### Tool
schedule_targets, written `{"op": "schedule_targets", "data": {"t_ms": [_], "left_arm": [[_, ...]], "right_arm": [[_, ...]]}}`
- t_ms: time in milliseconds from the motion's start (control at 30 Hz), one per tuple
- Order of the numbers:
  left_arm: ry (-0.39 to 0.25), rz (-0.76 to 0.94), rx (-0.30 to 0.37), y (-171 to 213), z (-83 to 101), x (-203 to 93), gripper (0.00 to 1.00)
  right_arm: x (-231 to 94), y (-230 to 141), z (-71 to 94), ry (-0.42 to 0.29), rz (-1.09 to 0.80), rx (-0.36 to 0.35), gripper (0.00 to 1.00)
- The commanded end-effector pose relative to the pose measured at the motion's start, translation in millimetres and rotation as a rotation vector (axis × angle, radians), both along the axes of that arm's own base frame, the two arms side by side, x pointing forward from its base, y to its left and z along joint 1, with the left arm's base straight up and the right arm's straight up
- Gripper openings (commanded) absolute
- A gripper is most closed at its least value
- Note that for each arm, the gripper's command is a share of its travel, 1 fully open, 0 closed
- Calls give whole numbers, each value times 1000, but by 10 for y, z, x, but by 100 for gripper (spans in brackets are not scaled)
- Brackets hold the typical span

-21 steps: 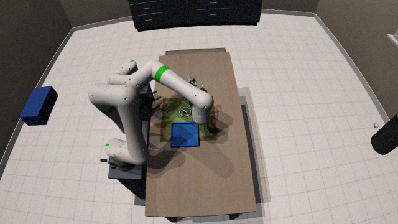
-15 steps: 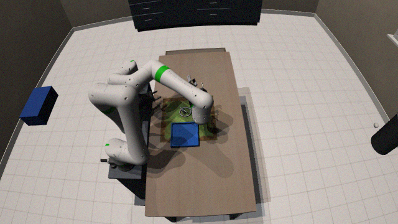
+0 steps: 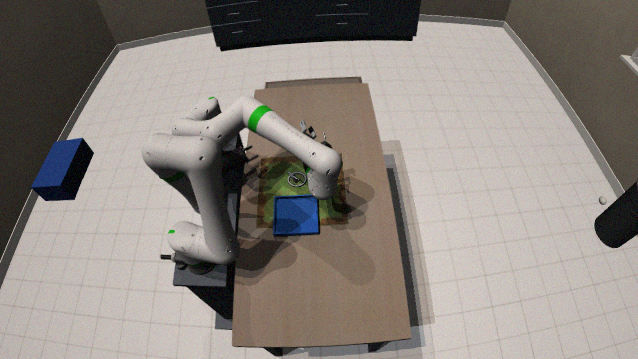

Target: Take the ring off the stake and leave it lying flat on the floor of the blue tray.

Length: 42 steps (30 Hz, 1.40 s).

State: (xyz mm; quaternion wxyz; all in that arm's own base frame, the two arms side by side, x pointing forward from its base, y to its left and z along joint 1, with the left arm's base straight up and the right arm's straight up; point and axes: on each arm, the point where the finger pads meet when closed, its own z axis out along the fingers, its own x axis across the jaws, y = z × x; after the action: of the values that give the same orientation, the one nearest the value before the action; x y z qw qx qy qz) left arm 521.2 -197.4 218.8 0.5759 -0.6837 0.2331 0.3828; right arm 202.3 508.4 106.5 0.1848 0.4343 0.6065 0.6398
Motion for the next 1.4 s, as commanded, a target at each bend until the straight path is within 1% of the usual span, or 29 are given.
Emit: {"op": "schedule_targets", "data": {"t_ms": [0,100,167,267,333,400,533,567,633,700,733,833,867,900,967,1000,1033,1100,1200,1233,1367], "left_arm": [[-4,2,-2,15,14,6,100],[-8,9,-5,65,17,23,100],[-14,17,-9,124,22,44,100],[-27,37,-16,262,31,87,100],[-40,55,-23,391,40,124,100],[-40,55,-23,391,40,124,100],[-76,106,-42,745,61,208,100],[-87,122,-47,855,67,228,100],[-114,159,-59,1100,79,264,100],[-145,201,-72,1378,92,291,100],[-163,224,-78,1528,98,299,100],[-224,304,-98,2022,116,292,100],[-247,334,-104,2199,121,278,100],[-272,366,-110,2365,126,257,100],[-272,366,-110,2365,126,257,100],[-298,399,-116,2567,131,227,100],[-326,434,-121,2757,135,190,100],[-387,508,-129,3105,142,97,100],[-461,599,-134,3514,148,-48,100],[-485,628,-134,3647,149,-103,100],[-584,747,-131,4159,154,-359,100]], "right_arm": [[42,7,24,5,-12,12,100],[174,16,79,23,-53,46,100],[324,21,141,44,-99,87,100],[647,9,274,88,-200,180,100],[921,-25,386,127,-288,266,100],[921,-25,386,127,-288,266,100],[921,-25,386,127,-288,266,100],[1073,-55,447,148,-339,316,100],[1073,-55,447,148,-339,316,100],[1073,-55,447,148,-339,316,100],[1232,-94,510,171,-393,372,100],[1232,-94,510,171,-393,372,100],[1397,-144,573,195,-450,433,100],[1397,-144,573,195,-450,433,100],[1397,-144,573,195,-450,433,100],[1397,-144,573,195,-450,433,100],[1564,-205,636,220,-510,498,100],[1564,-205,636,220,-510,498,100],[1564,-205,636,220,-510,498,100],[1732,-279,696,245,-574,569,100],[1732,-279,696,245,-574,569,100]]}}
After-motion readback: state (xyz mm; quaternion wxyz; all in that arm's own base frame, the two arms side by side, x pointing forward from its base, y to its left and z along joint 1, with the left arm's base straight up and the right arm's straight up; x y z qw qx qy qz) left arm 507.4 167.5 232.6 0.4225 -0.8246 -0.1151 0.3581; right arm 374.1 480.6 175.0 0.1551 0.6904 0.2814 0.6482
